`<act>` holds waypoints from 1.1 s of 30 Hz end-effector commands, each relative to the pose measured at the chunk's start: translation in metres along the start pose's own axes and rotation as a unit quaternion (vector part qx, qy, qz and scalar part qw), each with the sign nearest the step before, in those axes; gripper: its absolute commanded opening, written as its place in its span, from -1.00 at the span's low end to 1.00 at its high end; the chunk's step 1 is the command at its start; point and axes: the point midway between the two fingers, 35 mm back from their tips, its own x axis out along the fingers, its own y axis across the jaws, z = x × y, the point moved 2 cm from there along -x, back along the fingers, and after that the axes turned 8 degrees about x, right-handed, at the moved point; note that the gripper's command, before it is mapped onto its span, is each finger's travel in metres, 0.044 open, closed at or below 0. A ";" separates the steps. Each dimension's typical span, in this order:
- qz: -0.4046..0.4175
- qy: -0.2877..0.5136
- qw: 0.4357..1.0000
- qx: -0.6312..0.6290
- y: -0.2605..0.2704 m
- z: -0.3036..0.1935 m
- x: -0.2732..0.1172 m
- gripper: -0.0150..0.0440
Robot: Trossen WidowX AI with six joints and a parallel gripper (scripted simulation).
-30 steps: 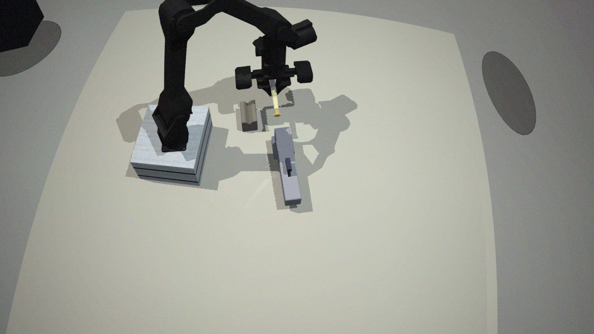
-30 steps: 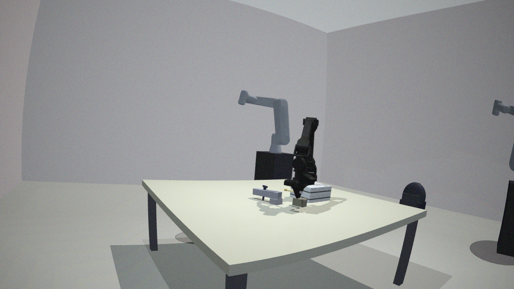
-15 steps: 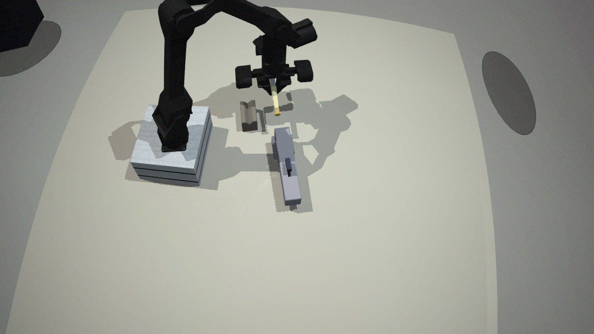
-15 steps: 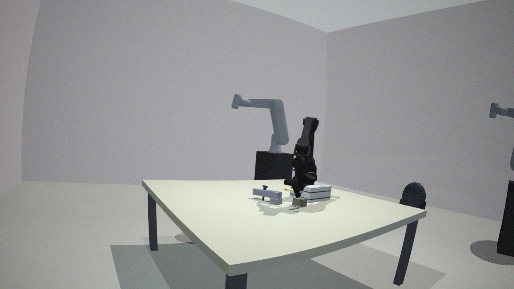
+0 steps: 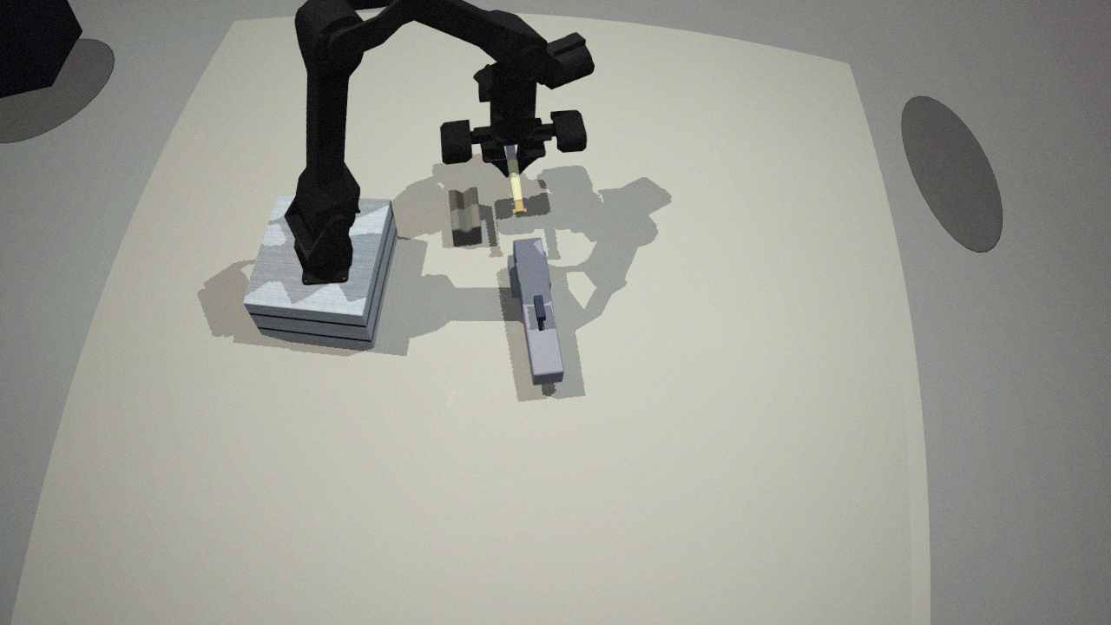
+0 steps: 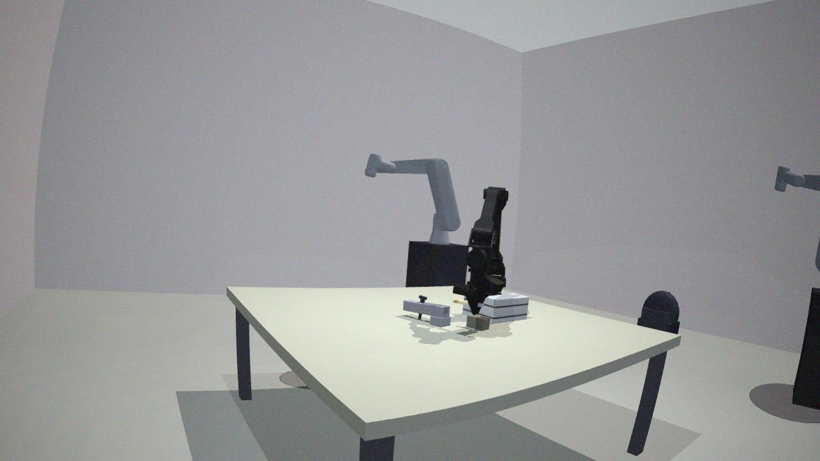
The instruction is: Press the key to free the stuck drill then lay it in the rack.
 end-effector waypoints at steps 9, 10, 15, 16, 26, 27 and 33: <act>-0.003 -0.002 1.000 -0.002 -0.002 0.002 -0.004 -0.49; -0.003 -0.002 1.000 -0.002 -0.002 0.002 -0.004 -0.49; -0.003 -0.002 1.000 -0.002 -0.002 0.002 -0.005 -0.49; -0.003 -0.002 1.000 -0.002 -0.001 0.002 -0.005 -0.49; -0.002 -0.002 1.000 -0.002 0.018 0.003 0.001 -0.49; -0.002 -0.002 1.000 -0.002 0.020 0.003 0.002 -0.49; -0.001 -0.002 1.000 -0.002 0.032 0.004 0.005 -0.49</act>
